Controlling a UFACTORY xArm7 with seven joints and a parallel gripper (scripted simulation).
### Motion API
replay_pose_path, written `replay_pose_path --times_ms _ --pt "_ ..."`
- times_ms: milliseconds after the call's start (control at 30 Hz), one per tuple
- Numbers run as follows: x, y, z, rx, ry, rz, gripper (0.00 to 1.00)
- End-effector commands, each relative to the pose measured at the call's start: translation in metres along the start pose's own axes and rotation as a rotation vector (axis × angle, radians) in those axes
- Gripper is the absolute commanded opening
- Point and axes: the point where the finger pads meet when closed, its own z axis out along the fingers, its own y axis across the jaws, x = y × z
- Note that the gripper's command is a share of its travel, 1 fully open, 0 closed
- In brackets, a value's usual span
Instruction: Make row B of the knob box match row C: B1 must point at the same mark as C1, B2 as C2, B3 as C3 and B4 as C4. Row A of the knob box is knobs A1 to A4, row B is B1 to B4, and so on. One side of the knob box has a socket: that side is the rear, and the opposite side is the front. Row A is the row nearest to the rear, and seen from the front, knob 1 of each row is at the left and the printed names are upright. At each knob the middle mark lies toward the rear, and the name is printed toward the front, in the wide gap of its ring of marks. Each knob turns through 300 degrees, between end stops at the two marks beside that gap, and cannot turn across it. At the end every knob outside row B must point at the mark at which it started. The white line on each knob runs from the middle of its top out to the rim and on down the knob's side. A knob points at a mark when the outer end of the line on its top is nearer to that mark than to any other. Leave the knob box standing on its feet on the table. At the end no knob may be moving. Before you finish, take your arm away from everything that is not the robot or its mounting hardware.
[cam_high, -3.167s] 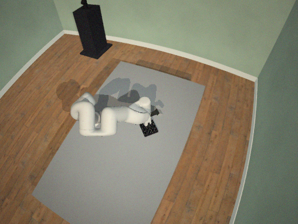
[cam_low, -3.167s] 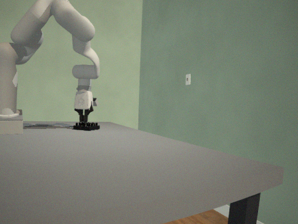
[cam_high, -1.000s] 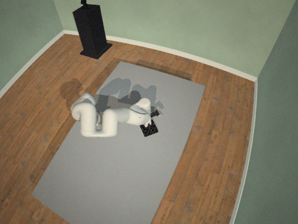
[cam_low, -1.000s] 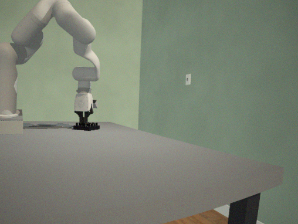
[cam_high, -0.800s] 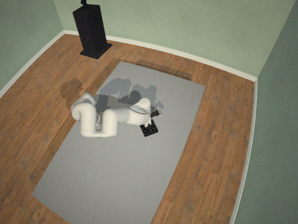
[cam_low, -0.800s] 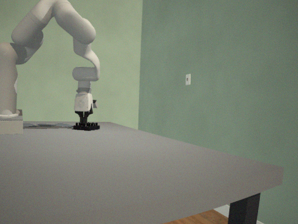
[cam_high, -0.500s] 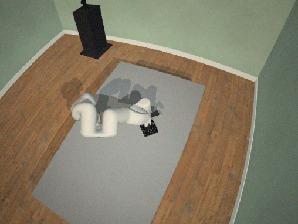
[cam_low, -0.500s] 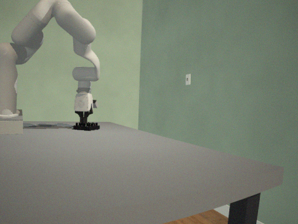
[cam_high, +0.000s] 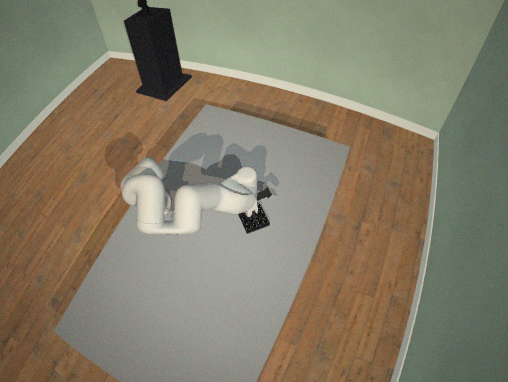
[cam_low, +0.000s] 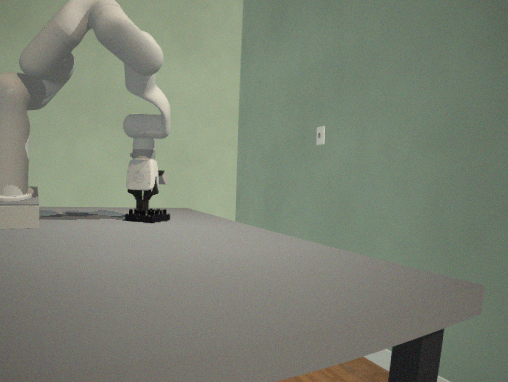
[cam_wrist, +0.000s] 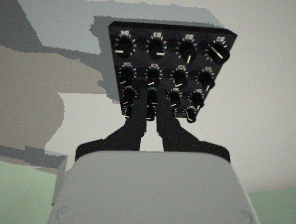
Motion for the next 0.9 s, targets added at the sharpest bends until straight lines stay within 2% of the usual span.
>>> replay_pose_path --times_ms 0,500,867 --pt "0.0013 0.0002 -0.0013 -0.001 0.003 -0.001 0.08" --pt "0.0013 0.0002 -0.0013 -0.001 0.003 0.015 0.08" --pt "0.0013 0.0002 -0.0013 -0.001 0.003 0.095 0.08"
